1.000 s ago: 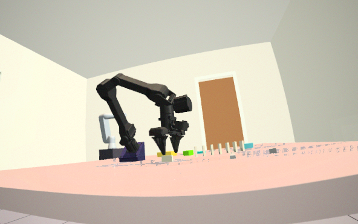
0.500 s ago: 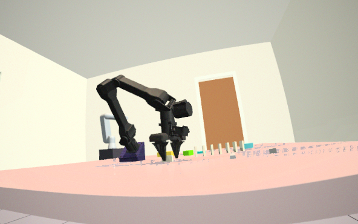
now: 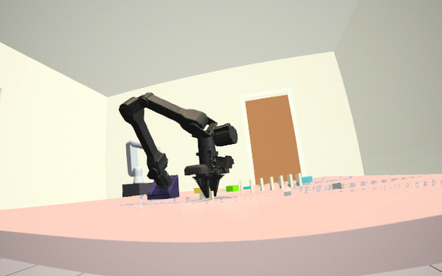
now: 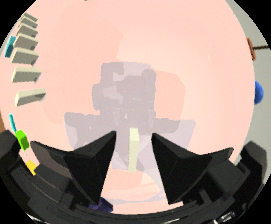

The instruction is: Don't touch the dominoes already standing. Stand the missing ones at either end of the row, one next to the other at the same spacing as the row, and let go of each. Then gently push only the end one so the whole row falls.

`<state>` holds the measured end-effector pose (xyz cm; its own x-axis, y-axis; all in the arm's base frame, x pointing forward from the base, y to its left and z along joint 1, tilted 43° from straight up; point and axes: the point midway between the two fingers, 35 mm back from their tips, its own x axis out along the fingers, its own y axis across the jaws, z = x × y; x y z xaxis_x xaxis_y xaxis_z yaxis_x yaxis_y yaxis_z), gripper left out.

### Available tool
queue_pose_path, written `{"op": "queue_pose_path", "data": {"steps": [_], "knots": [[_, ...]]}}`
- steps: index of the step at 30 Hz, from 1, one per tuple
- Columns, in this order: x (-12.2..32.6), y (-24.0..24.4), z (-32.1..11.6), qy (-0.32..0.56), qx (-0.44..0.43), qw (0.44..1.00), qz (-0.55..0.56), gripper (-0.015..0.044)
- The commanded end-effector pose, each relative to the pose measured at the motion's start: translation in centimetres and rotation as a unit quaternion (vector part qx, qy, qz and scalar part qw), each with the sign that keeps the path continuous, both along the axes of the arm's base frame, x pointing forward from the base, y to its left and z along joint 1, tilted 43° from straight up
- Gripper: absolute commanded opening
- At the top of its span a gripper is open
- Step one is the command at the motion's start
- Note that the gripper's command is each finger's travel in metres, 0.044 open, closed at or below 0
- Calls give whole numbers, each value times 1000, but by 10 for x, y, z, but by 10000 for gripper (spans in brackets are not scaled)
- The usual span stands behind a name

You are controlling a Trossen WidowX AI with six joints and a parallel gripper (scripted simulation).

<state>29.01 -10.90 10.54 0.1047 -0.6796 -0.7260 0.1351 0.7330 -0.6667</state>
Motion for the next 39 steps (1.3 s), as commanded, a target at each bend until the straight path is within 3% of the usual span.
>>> {"op": "queue_pose_path", "data": {"steps": [1,4,13,24,30,39], "knots": [[0,0,-1,2,1,1000,3,99],[0,0,-1,2,1,1000,3,24],[0,2,1,2,1,1000,3,24],[-4,85,77,3,4,1000,3,24],[-5,84,78,3,4,1000,2,24],[-52,29,122,-5,3,1000,-6,24]]}}
